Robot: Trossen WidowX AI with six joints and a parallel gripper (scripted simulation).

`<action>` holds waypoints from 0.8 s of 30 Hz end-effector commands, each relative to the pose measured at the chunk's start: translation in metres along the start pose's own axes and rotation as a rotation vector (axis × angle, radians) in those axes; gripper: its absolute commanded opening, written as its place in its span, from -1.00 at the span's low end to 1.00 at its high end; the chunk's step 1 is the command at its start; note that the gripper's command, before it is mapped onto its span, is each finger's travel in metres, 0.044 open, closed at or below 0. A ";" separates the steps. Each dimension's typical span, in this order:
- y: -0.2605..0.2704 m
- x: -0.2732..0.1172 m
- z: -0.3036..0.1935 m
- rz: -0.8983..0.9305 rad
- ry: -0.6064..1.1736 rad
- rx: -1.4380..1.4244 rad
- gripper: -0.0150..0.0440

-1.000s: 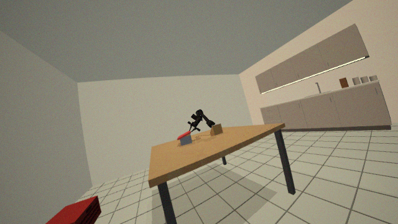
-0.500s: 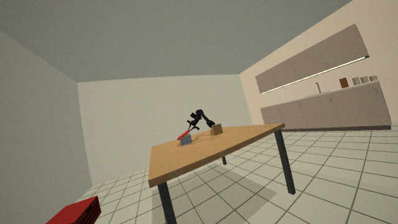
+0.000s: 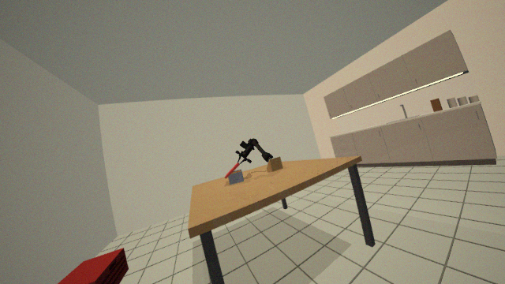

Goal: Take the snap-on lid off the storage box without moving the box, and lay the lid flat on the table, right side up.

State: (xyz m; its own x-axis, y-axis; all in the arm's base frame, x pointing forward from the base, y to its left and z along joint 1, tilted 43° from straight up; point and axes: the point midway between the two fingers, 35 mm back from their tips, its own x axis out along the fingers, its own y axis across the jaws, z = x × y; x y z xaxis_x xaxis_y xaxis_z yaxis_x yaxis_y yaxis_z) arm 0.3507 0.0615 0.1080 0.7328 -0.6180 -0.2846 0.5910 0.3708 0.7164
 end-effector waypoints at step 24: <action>0.044 -0.010 0.001 0.006 -0.002 0.013 -0.49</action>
State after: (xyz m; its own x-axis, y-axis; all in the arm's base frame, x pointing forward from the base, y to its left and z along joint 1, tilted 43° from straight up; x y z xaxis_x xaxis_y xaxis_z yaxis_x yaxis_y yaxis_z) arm 0.3676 0.0770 0.1361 0.7312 -0.6200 -0.2845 0.5913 0.3680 0.7176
